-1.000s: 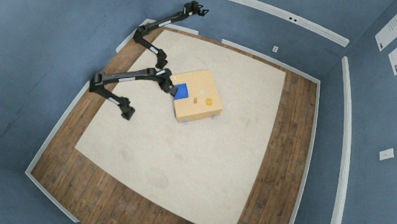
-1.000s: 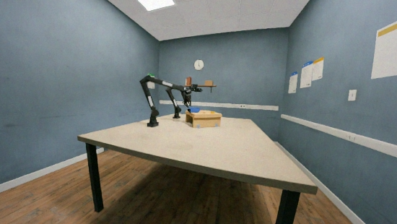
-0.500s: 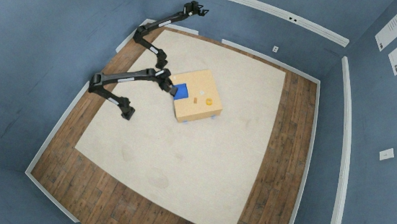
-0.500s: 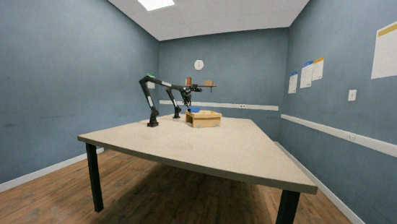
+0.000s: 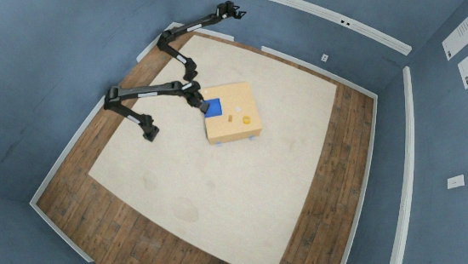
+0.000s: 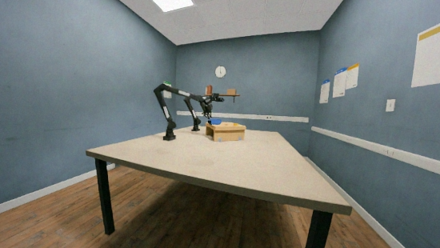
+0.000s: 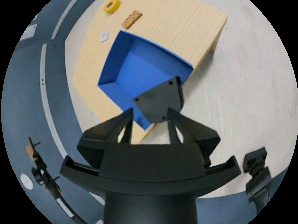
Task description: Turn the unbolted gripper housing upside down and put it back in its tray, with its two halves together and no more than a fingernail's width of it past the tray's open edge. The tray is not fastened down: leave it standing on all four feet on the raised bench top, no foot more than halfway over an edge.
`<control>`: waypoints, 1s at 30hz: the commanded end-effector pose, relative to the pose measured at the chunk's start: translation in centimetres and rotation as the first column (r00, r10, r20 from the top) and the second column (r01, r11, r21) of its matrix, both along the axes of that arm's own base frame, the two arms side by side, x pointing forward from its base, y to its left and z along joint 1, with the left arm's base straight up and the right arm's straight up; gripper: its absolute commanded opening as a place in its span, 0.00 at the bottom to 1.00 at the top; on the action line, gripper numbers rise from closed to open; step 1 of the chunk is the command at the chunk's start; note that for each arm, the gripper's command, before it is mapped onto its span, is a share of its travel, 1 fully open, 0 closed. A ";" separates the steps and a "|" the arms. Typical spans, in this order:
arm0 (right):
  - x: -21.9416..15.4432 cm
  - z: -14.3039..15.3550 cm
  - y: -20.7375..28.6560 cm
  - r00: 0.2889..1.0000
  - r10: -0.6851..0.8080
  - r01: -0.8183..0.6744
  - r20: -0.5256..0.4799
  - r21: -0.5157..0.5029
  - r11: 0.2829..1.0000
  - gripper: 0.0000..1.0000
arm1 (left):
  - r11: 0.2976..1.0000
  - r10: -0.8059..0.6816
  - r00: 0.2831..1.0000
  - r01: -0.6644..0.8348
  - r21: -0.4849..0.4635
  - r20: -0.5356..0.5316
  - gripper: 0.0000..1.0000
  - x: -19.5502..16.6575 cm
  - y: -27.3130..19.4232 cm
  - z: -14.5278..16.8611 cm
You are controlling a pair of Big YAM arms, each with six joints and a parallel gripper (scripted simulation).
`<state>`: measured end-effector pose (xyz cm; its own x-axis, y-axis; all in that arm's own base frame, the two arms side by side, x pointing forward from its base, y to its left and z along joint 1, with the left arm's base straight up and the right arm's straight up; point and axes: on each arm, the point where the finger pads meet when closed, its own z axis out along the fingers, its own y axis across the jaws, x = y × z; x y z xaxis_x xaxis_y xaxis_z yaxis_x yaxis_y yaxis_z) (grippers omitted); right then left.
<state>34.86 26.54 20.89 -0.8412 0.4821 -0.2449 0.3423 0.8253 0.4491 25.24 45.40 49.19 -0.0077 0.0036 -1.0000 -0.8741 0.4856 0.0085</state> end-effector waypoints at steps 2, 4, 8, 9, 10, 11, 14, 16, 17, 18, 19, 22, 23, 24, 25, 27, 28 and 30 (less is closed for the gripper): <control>0.3 1.5 0.5 0.995 0.064 -0.065 0.080 0.016 0.998 0.45 | 1.000 0.000 0.999 -0.001 0.023 0.033 1.00 0.0 0.1 1.8; 0.3 1.7 0.6 0.993 0.076 -0.078 0.092 0.014 0.997 0.45 | 1.000 0.000 0.999 -0.001 0.023 0.033 1.00 0.0 0.1 1.8; 0.4 2.0 0.7 0.987 0.109 -0.110 0.118 0.004 0.994 0.45 | 1.000 0.000 0.999 -0.001 0.023 0.033 1.00 0.0 0.1 1.8; 0.4 2.0 0.7 0.986 0.114 -0.115 0.122 0.002 0.993 0.45 | 1.000 0.000 0.999 -0.001 0.023 0.033 1.00 0.0 0.1 1.8; 0.4 2.0 0.7 0.984 0.121 -0.122 0.127 -0.001 0.993 0.45 | 1.000 0.000 0.999 -0.001 0.023 0.033 1.00 0.0 0.1 1.8; 0.4 2.1 0.8 0.982 0.129 -0.130 0.135 -0.003 0.992 0.45 | 1.000 0.000 0.999 -0.001 0.023 0.033 1.00 0.0 0.1 1.8; 0.3 2.1 0.8 0.979 0.142 -0.143 0.144 -0.009 0.990 0.45 | 1.000 0.000 0.999 -0.001 0.023 0.033 1.00 0.0 0.1 1.8; 0.7 2.5 1.0 0.980 0.139 -0.140 0.145 -0.006 0.990 0.45 | 1.000 0.000 0.999 -0.001 0.023 0.033 1.00 0.0 0.1 1.8; 0.2 1.9 0.8 0.978 0.150 -0.150 0.144 -0.014 0.989 0.45 | 1.000 0.000 0.999 -0.001 0.023 0.033 1.00 0.0 0.1 1.8; 0.2 1.8 0.8 0.976 0.157 -0.156 0.148 -0.017 0.988 0.45 | 1.000 0.000 0.999 -0.001 0.023 0.033 1.00 0.0 0.1 1.8; 0.2 1.7 0.8 0.974 0.168 -0.166 0.153 -0.022 0.986 0.45 | 1.000 0.000 0.999 -0.001 0.023 0.033 1.00 0.0 0.1 1.8; 0.2 1.9 1.0 0.966 0.191 -0.188 0.173 -0.034 0.982 0.45 | 1.000 0.000 0.999 -0.001 0.023 0.033 1.00 0.0 0.1 1.8; 0.2 1.9 1.0 0.964 0.198 -0.194 0.179 -0.038 0.980 0.45 | 1.000 0.000 0.999 -0.001 0.023 0.033 1.00 0.0 0.1 1.8; 0.2 2.0 0.9 0.962 0.203 -0.199 0.183 -0.041 0.979 0.45 | 1.000 0.000 0.999 -0.001 0.023 0.033 1.00 0.0 0.1 1.8; 0.3 2.1 0.9 0.958 0.209 -0.204 0.194 -0.048 0.978 0.45 | 1.000 0.000 0.999 -0.001 0.023 0.033 1.00 0.0 0.1 1.8; 0.4 2.1 0.8 0.954 0.219 -0.212 0.205 -0.056 0.976 0.45 | 1.000 0.000 0.999 -0.001 0.023 0.033 1.00 0.0 0.1 1.8; 0.6 2.3 0.5 0.952 0.220 -0.212 0.214 -0.062 0.975 0.45 | 1.000 0.000 0.999 -0.001 0.023 0.033 1.00 0.0 0.1 1.8; 0.6 2.3 0.5 0.946 0.234 -0.224 0.224 -0.069 0.972 0.45 | 1.000 0.000 0.999 -0.001 0.023 0.033 1.00 0.0 0.1 1.8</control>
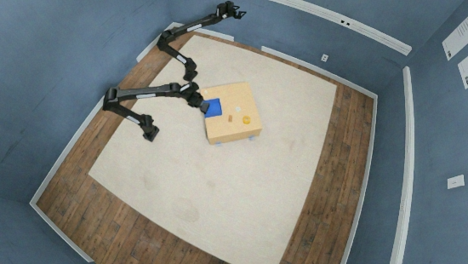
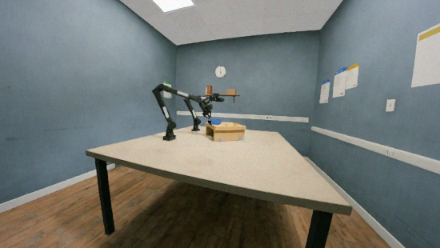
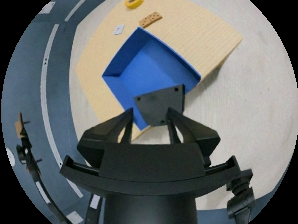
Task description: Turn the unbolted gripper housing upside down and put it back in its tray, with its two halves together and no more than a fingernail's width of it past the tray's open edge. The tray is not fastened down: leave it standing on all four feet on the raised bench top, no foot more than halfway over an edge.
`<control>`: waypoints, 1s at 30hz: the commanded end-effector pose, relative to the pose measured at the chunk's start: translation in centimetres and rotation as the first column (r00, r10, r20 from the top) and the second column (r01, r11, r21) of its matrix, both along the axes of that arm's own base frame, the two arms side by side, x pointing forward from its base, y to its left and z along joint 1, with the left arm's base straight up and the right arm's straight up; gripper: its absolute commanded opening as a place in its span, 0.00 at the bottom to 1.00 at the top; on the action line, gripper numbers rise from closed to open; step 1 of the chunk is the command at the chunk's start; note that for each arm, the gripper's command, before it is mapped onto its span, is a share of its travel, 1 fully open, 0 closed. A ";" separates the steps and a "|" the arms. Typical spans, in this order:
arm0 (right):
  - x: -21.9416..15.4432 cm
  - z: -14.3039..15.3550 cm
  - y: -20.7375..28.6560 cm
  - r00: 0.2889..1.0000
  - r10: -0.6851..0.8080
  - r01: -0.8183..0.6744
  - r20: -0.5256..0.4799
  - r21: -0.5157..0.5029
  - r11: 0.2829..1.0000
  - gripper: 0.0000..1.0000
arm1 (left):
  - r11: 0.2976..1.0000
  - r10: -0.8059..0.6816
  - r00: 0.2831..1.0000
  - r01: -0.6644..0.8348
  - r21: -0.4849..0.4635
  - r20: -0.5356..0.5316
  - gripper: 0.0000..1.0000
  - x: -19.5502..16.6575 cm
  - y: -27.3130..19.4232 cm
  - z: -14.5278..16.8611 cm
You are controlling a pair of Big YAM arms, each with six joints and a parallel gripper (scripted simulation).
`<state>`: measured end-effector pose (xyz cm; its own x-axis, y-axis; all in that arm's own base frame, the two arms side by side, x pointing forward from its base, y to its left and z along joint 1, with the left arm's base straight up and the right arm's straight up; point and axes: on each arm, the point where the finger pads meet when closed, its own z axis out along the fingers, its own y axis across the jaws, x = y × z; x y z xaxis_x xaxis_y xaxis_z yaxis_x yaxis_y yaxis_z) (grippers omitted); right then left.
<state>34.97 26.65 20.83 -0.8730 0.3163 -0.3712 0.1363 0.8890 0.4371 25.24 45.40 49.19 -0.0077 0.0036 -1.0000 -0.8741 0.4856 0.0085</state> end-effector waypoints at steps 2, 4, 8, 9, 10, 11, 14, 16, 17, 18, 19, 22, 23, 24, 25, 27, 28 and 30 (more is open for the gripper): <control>0.5 2.4 0.4 0.992 0.060 -0.062 0.107 0.008 0.998 0.45 | 1.000 0.000 0.999 -0.001 0.023 0.033 1.00 0.0 0.1 1.8; 0.3 2.2 0.6 0.992 0.075 -0.077 0.103 0.012 0.997 0.45 | 1.000 0.000 0.999 -0.001 0.023 0.033 1.00 0.0 0.1 1.8; 0.3 2.2 0.7 0.985 0.111 -0.111 0.130 -0.003 0.994 0.45 | 1.000 0.000 0.999 -0.001 0.023 0.033 1.00 0.0 0.1 1.8; 0.2 2.2 0.8 0.983 0.122 -0.122 0.136 -0.008 0.993 0.45 | 1.000 0.000 0.999 -0.001 0.023 0.033 1.00 0.0 0.1 1.8; 0.2 2.2 0.8 0.981 0.130 -0.130 0.143 -0.012 0.991 0.45 | 1.000 0.000 0.999 -0.001 0.023 0.033 1.00 0.0 0.1 1.8; 0.2 2.3 0.8 0.979 0.138 -0.137 0.149 -0.017 0.990 0.45 | 1.000 0.000 0.999 -0.001 0.023 0.033 1.00 0.0 0.1 1.8; 0.2 2.4 0.9 0.971 0.166 -0.163 0.172 -0.029 0.986 0.45 | 1.000 0.000 0.999 -0.001 0.023 0.033 1.00 0.0 0.1 1.8; 0.1 2.6 1.0 0.965 0.184 -0.181 0.188 -0.037 0.983 0.45 | 1.000 0.000 0.999 -0.001 0.023 0.033 1.00 0.0 0.1 1.8; 0.2 2.6 1.0 0.962 0.192 -0.187 0.195 -0.042 0.981 0.45 | 1.000 0.000 0.999 -0.001 0.023 0.033 1.00 0.0 0.1 1.8; 0.2 2.6 1.0 0.962 0.192 -0.187 0.195 -0.042 0.981 0.45 | 1.000 0.000 0.999 -0.001 0.023 0.033 1.00 0.0 0.1 1.8; 0.2 2.6 1.0 0.962 0.192 -0.187 0.195 -0.042 0.981 0.45 | 1.000 0.000 0.999 -0.001 0.023 0.033 1.00 0.0 0.1 1.8; 0.5 2.5 0.5 0.958 0.199 -0.191 0.207 -0.056 0.980 0.45 | 1.000 0.000 0.999 -0.001 0.023 0.033 1.00 0.0 0.1 1.8; 0.6 2.3 0.3 0.954 0.207 -0.198 0.215 -0.064 0.978 0.45 | 1.000 0.000 0.999 -0.001 0.023 0.033 1.00 0.0 0.1 1.8; 0.6 2.4 0.3 0.952 0.213 -0.203 0.221 -0.067 0.977 0.45 | 1.000 0.000 0.999 -0.001 0.023 0.033 1.00 0.0 0.1 1.8; 0.6 2.6 0.4 0.946 0.226 -0.214 0.233 -0.075 0.974 0.45 | 1.000 0.000 0.999 -0.001 0.023 0.033 1.00 0.0 0.1 1.8; 0.6 2.5 0.4 0.938 0.244 -0.229 0.246 -0.088 0.969 0.45 | 1.000 0.000 0.999 -0.001 0.023 0.033 1.00 0.0 0.1 1.8; 0.6 2.6 0.4 0.932 0.258 -0.241 0.255 -0.097 0.966 0.45 | 1.000 0.000 0.999 -0.001 0.023 0.033 1.00 0.0 0.1 1.8; 0.7 2.7 0.3 0.922 0.273 -0.251 0.274 -0.113 0.961 0.45 | 1.000 0.000 0.999 -0.001 0.023 0.033 1.00 0.0 0.1 1.8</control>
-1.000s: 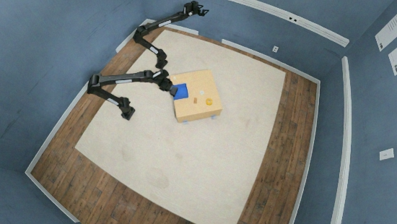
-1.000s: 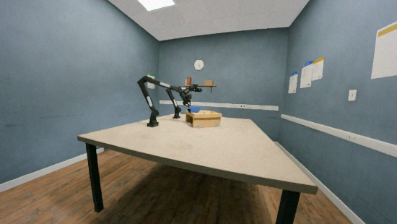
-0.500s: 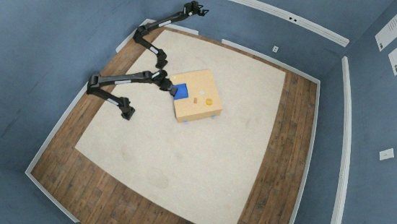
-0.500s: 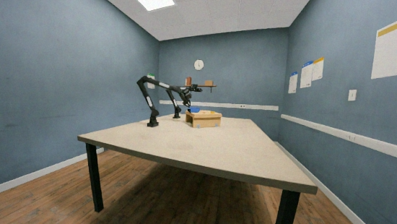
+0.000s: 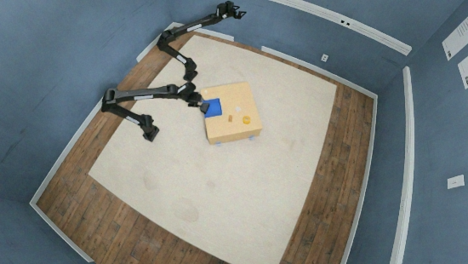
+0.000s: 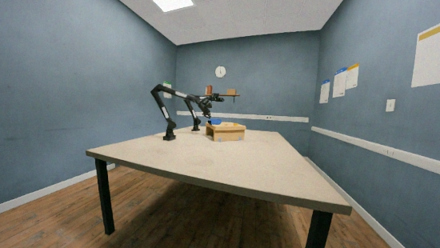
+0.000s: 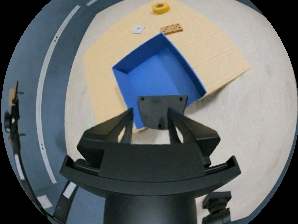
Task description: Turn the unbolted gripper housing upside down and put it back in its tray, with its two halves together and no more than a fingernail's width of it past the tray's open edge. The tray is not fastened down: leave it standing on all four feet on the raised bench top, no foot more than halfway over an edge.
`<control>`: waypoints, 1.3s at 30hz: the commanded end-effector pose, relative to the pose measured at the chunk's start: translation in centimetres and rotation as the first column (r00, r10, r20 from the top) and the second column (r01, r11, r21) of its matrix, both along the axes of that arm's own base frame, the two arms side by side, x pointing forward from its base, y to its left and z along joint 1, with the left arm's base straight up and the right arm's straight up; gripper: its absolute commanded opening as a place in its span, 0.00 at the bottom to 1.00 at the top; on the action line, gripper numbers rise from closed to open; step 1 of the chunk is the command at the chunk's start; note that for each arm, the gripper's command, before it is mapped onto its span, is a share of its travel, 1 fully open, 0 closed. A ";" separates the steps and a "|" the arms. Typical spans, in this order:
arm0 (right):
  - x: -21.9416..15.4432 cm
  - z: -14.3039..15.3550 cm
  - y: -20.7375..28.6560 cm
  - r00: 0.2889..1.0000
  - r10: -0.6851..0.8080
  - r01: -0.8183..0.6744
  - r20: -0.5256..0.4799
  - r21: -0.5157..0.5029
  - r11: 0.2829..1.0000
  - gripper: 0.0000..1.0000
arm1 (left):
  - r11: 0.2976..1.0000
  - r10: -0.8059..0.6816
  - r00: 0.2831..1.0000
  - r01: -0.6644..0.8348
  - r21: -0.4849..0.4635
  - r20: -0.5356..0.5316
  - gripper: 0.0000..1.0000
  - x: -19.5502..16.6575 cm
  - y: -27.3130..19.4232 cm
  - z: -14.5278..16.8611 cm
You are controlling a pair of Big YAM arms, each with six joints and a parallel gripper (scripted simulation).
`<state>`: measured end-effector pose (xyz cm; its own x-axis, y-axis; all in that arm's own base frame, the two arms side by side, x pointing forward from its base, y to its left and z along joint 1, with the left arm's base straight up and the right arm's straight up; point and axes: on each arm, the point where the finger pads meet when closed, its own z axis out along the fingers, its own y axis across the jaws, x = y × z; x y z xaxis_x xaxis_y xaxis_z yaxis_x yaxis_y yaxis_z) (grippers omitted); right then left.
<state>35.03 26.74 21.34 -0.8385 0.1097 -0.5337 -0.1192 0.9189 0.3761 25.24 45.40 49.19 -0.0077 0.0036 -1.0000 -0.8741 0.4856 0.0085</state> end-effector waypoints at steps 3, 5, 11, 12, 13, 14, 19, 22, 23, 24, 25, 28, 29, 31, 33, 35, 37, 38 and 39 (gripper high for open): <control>0.7 2.5 0.2 0.982 0.103 -0.099 0.158 -0.032 0.995 0.45 | 1.000 0.000 0.999 -0.001 0.023 0.033 1.00 0.0 0.1 1.8; 0.6 2.5 0.3 0.979 0.120 -0.115 0.166 -0.035 0.993 0.45 | 1.000 0.000 0.999 -0.001 0.023 0.033 1.00 0.0 0.1 1.8; 0.3 2.5 0.5 0.961 0.180 -0.169 0.209 -0.067 0.983 0.45 | 1.000 0.000 0.999 -0.001 0.023 0.033 1.00 0.0 0.1 1.8; 0.3 2.6 0.5 0.956 0.194 -0.182 0.222 -0.077 0.980 0.45 | 1.000 0.000 0.999 -0.001 0.023 0.033 1.00 0.0 0.1 1.8; 0.2 2.5 0.6 0.949 0.211 -0.195 0.232 -0.088 0.977 0.45 | 1.000 0.000 0.999 -0.001 0.023 0.033 1.00 0.0 0.1 1.8; 0.2 2.6 0.6 0.945 0.221 -0.203 0.241 -0.095 0.974 0.45 | 1.000 0.000 0.999 -0.001 0.023 0.033 1.00 0.0 0.1 1.8; 0.0 3.0 0.8 0.913 0.281 -0.250 0.296 -0.139 0.958 0.45 | 1.000 0.000 0.999 -0.001 0.023 0.033 1.00 0.0 0.1 1.8; 0.2 3.0 0.5 0.902 0.295 -0.257 0.314 -0.157 0.954 0.45 | 1.000 0.000 0.999 -0.001 0.023 0.033 1.00 0.0 0.1 1.8; 0.2 3.0 0.5 0.902 0.295 -0.257 0.314 -0.157 0.954 0.45 | 1.000 0.000 0.999 -0.001 0.023 0.033 1.00 0.0 0.1 1.8; 0.9 4.0 0.3 0.900 0.284 -0.243 0.332 -0.159 0.957 0.45 | 1.000 0.000 0.999 -0.001 0.023 0.033 1.00 0.0 0.1 1.8; 0.6 3.1 0.1 0.897 0.297 -0.252 0.328 -0.174 0.952 0.45 | 1.000 0.000 0.999 -0.001 0.023 0.033 1.00 0.0 0.1 1.8; 0.6 3.1 -0.1 0.876 0.326 -0.265 0.355 -0.210 0.941 0.45 | 1.000 0.000 0.999 -0.001 0.023 0.033 1.00 0.0 0.1 1.8; 0.5 3.2 0.0 0.867 0.341 -0.278 0.364 -0.215 0.936 0.45 | 1.000 0.000 0.999 -0.001 0.023 0.033 1.00 0.0 0.1 1.8; 0.4 3.2 0.0 0.850 0.365 -0.294 0.379 -0.235 0.927 0.45 | 1.000 0.000 0.999 -0.001 0.023 0.033 1.00 0.0 0.1 1.8; 0.4 3.4 -0.1 0.833 0.385 -0.303 0.397 -0.255 0.918 0.45 | 1.000 0.000 0.999 -0.001 0.023 0.033 1.00 0.0 0.1 1.8; 0.3 3.4 -0.1 0.816 0.405 -0.312 0.412 -0.276 0.909 0.45 | 1.000 0.000 0.999 -0.001 0.023 0.033 1.00 0.0 0.1 1.8; 0.4 3.7 -0.1 0.797 0.424 -0.319 0.429 -0.297 0.900 0.45 | 1.000 0.000 0.999 -0.001 0.023 0.033 1.00 0.0 0.1 1.8; 0.3 3.7 -0.1 0.788 0.434 -0.323 0.436 -0.308 0.895 0.45 | 1.000 0.000 0.999 -0.001 0.023 0.033 1.00 0.0 0.1 1.8; 0.3 3.7 -0.1 0.788 0.434 -0.323 0.436 -0.308 0.895 0.45 | 1.000 0.000 0.999 -0.001 0.023 0.033 1.00 0.0 0.1 1.8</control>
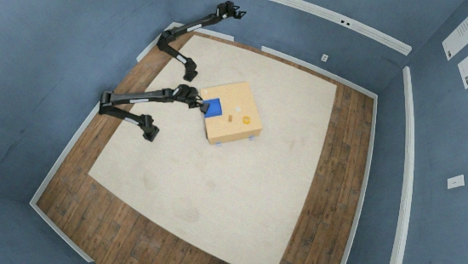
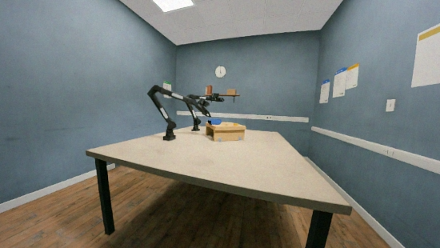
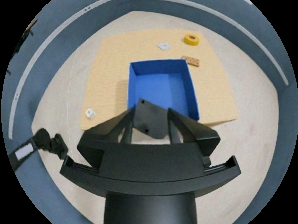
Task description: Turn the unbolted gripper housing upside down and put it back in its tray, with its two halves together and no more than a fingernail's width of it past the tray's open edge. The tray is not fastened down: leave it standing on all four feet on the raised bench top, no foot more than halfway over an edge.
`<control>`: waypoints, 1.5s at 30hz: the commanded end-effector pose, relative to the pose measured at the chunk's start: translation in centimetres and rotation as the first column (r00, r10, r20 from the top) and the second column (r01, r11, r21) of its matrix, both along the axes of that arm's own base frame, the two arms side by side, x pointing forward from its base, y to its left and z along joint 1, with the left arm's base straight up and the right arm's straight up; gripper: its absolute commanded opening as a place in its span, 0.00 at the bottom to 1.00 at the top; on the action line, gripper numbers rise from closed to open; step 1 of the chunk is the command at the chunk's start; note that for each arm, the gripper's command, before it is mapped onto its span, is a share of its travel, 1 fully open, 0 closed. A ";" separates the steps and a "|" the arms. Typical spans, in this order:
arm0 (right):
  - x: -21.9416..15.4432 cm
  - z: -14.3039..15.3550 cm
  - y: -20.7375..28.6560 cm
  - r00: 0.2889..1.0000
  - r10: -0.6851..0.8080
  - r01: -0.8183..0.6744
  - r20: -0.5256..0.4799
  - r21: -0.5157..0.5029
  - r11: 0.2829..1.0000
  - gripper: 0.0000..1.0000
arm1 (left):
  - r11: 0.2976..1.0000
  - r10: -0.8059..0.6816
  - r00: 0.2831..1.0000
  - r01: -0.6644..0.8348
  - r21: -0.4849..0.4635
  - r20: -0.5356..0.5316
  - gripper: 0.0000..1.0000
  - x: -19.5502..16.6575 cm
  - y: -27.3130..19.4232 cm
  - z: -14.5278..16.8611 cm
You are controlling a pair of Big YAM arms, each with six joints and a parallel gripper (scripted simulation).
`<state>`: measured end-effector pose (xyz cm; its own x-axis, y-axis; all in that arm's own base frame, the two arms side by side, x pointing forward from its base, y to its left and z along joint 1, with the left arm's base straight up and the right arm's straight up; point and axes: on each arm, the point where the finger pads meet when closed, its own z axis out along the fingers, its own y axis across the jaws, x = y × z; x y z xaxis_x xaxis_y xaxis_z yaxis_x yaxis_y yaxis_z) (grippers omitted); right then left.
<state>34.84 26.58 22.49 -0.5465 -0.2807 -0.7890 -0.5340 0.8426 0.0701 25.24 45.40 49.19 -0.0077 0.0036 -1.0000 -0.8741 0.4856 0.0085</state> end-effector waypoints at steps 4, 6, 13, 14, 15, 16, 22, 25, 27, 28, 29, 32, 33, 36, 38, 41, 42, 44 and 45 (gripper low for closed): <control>0.5 2.7 0.0 0.983 0.080 -0.074 0.164 -0.040 0.996 0.45 | 1.000 0.000 0.999 -0.001 0.023 0.033 1.00 0.0 0.1 1.8; 0.5 2.6 -0.2 0.977 0.094 -0.083 0.191 -0.062 0.995 0.45 | 1.000 0.000 0.999 -0.001 0.023 0.033 1.00 0.0 0.1 1.8; 0.2 3.0 -0.2 0.948 0.167 -0.139 0.271 -0.122 0.983 0.45 | 1.000 0.000 0.999 -0.001 0.023 0.033 1.00 0.0 0.1 1.8; 0.3 3.2 -0.2 0.942 0.174 -0.142 0.285 -0.132 0.981 0.45 | 1.000 0.000 0.999 -0.001 0.023 0.033 1.00 0.0 0.1 1.8; 0.2 3.3 -0.3 0.937 0.182 -0.146 0.297 -0.142 0.979 0.45 | 1.000 0.000 0.999 -0.001 0.023 0.033 1.00 0.0 0.1 1.8; 0.2 3.3 -0.3 0.932 0.190 -0.150 0.307 -0.152 0.977 0.45 | 1.000 0.000 0.999 -0.001 0.023 0.033 1.00 0.0 0.1 1.8; 0.0 3.4 -0.4 0.912 0.225 -0.169 0.344 -0.184 0.968 0.45 | 1.000 0.000 0.999 -0.001 0.023 0.033 1.00 0.0 0.1 1.8; -0.2 3.5 -0.3 0.895 0.250 -0.182 0.369 -0.209 0.961 0.45 | 1.000 0.000 0.999 -0.001 0.023 0.033 1.00 0.0 0.1 1.8; -0.3 3.6 -0.3 0.881 0.269 -0.190 0.388 -0.229 0.955 0.45 | 1.000 0.000 0.999 -0.001 0.023 0.033 1.00 0.0 0.1 1.8; -0.4 3.7 -0.1 0.873 0.281 -0.196 0.400 -0.241 0.951 0.45 | 1.000 0.000 0.999 -0.001 0.023 0.033 1.00 0.0 0.1 1.8; -0.5 3.8 -0.1 0.866 0.289 -0.198 0.409 -0.252 0.947 0.45 | 1.000 0.000 0.999 -0.001 0.023 0.033 1.00 0.0 0.1 1.8; -0.7 4.0 -0.1 0.841 0.317 -0.205 0.438 -0.284 0.937 0.45 | 1.000 0.000 0.999 -0.001 0.023 0.033 1.00 0.0 0.1 1.8; -0.8 4.1 0.0 0.832 0.330 -0.213 0.446 -0.292 0.932 0.45 | 1.000 0.000 0.999 -0.001 0.023 0.033 1.00 0.0 0.1 1.8; -0.3 4.7 0.0 0.829 0.326 -0.207 0.454 -0.293 0.933 0.45 | 1.000 0.000 0.999 -0.001 0.023 0.033 1.00 0.0 0.1 1.8; -0.5 4.1 -0.5 0.818 0.341 -0.206 0.463 -0.318 0.925 0.45 | 1.000 0.000 0.999 -0.001 0.023 0.033 1.00 0.0 0.1 1.8; -0.6 4.2 -0.7 0.793 0.365 -0.204 0.488 -0.351 0.914 0.45 | 1.000 0.000 0.999 -0.001 0.023 0.033 1.00 0.0 0.1 1.8; -0.8 4.2 -0.7 0.782 0.377 -0.208 0.496 -0.363 0.908 0.45 | 1.000 0.000 0.999 -0.001 0.023 0.033 1.00 0.0 0.1 1.8; -0.9 4.3 -0.7 0.764 0.394 -0.208 0.510 -0.384 0.900 0.45 | 1.000 0.000 0.999 -0.001 0.023 0.033 1.00 0.0 0.1 1.8; -0.8 3.7 -0.5 0.758 0.409 -0.212 0.509 -0.400 0.892 0.45 | 1.000 0.000 0.999 -0.001 0.023 0.033 1.00 0.0 0.1 1.8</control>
<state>34.04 25.85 24.50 -0.0009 -0.6072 -0.7945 -0.6661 0.5930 -0.4524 25.24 45.40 49.19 -0.0077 0.0036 -1.0000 -0.8741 0.4856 0.0085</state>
